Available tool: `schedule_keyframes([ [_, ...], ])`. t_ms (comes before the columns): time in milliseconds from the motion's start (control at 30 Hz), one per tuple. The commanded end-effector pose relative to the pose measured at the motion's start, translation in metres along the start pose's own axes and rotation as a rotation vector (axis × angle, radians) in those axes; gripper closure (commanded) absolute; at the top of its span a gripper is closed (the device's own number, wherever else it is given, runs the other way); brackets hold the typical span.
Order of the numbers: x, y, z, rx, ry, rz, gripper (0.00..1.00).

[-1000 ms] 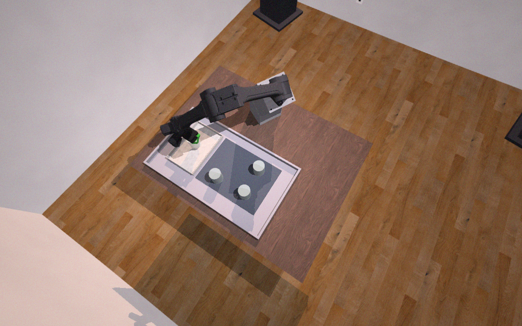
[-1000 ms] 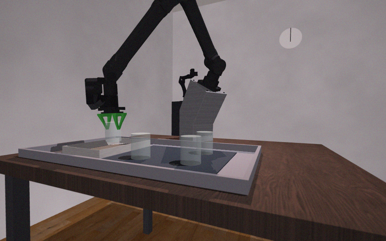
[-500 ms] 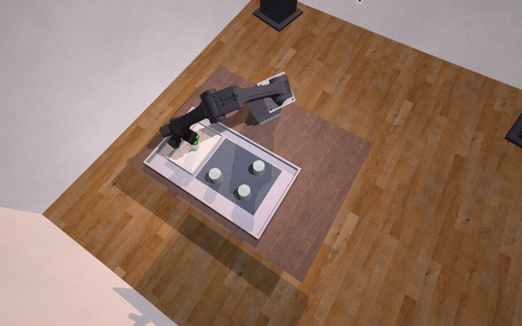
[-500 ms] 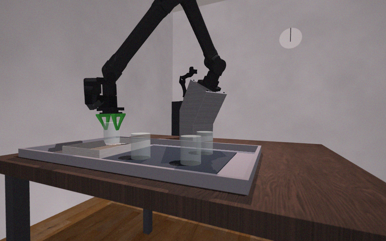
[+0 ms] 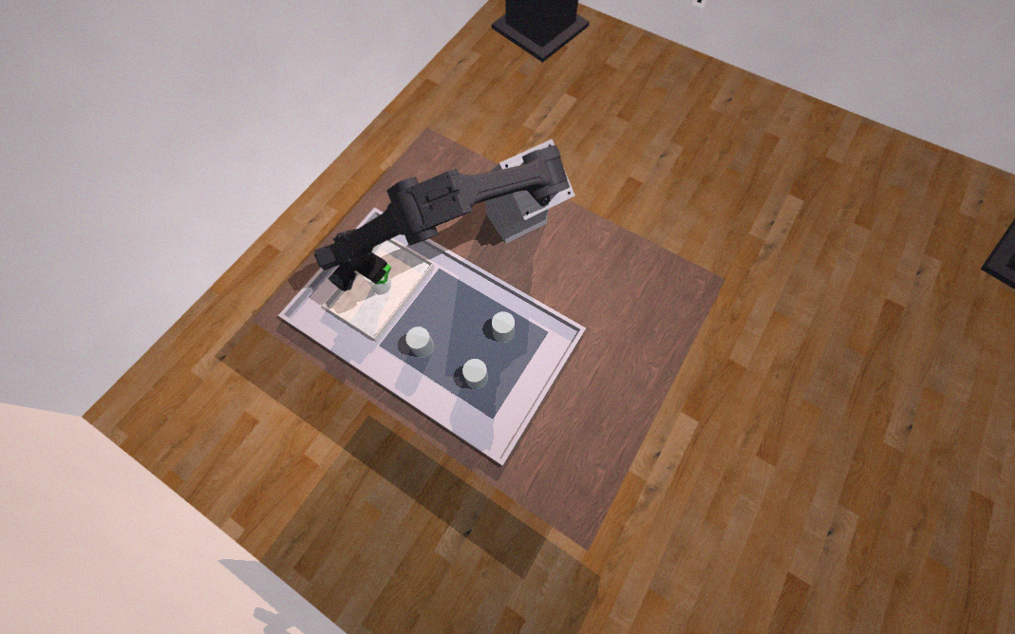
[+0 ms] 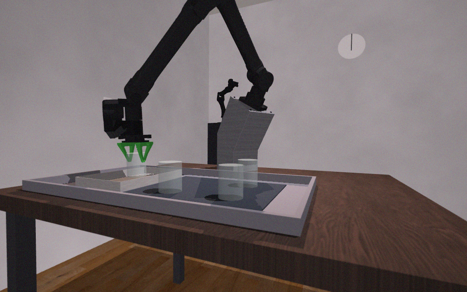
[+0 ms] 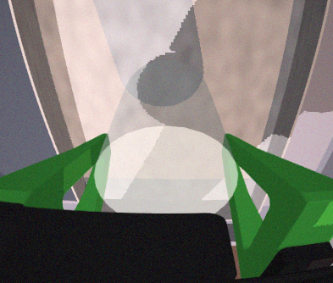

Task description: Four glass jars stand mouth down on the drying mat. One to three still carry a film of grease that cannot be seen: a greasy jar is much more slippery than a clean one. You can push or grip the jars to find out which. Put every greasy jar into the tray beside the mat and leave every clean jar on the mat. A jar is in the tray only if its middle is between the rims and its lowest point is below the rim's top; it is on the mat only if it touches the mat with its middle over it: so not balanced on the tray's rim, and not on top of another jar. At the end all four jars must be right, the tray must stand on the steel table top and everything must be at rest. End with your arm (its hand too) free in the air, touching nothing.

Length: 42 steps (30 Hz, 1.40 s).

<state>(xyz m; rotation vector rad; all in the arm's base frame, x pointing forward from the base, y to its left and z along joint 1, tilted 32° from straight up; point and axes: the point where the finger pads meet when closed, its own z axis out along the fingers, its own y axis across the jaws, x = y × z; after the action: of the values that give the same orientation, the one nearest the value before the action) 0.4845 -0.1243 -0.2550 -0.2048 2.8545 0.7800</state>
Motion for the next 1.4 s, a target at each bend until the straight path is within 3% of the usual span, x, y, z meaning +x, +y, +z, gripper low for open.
schedule_keyframes([
  [0,-0.027,-0.009,-0.004,0.025,-0.042,-0.02,1.0],
  [567,-0.029,-0.009,0.002,0.025,-0.042,-0.02,1.0],
  [600,-0.029,-0.009,0.002,0.025,-0.042,-0.02,0.0],
  [1033,-0.029,-0.009,0.002,0.025,-0.042,-0.02,0.0],
  [1367,-0.027,-0.008,-0.032,0.025,-0.042,-0.02,0.0],
])
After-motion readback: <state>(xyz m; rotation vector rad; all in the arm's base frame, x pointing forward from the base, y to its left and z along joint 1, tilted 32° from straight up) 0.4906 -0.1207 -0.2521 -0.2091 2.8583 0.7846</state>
